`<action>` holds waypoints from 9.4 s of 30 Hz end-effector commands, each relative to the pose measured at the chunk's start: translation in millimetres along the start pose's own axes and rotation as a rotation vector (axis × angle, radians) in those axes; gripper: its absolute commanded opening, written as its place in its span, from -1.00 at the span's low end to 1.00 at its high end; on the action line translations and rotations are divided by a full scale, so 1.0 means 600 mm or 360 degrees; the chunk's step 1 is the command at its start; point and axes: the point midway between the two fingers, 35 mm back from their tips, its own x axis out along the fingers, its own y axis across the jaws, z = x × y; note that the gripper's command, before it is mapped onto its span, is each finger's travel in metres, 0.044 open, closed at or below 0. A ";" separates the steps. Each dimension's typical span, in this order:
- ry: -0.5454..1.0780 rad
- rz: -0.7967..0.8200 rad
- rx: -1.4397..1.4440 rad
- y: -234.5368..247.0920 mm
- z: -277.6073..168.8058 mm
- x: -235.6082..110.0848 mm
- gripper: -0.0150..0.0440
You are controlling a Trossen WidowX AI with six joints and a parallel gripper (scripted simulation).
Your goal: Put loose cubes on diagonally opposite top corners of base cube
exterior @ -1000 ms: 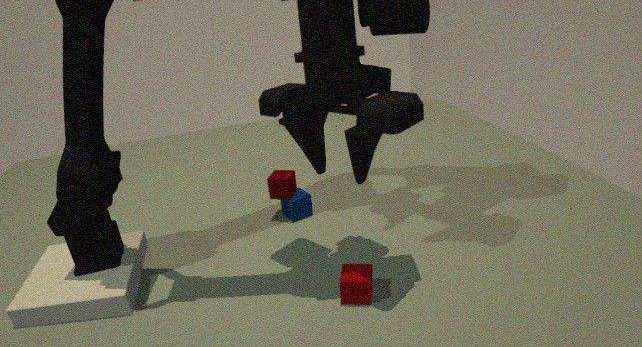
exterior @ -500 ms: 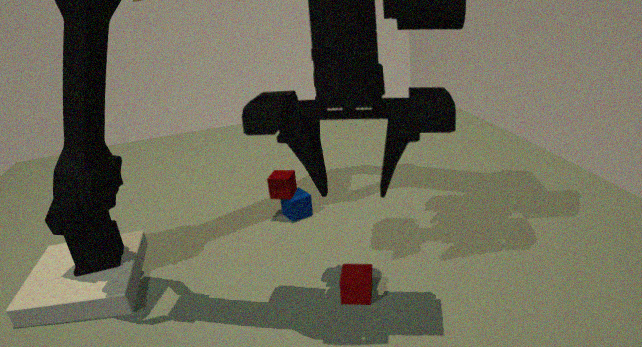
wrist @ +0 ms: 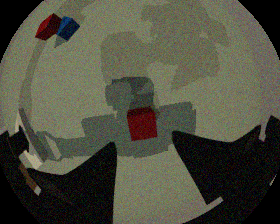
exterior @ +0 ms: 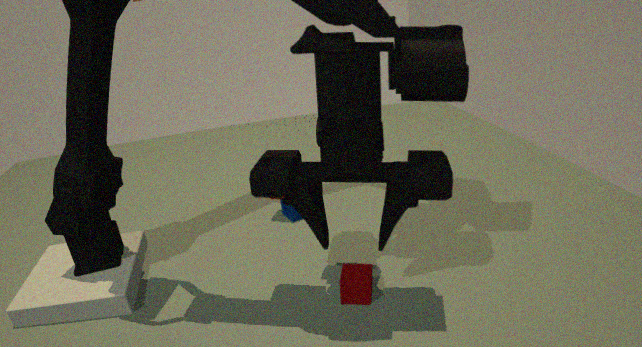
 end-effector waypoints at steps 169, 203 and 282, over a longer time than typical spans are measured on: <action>-0.0018 0.0012 0.2611 0.147 0.309 -0.027 -0.14; -0.0019 0.0012 0.2592 0.145 0.311 0.022 -0.14; -0.0014 0.0026 0.2607 0.328 0.457 -0.101 0.86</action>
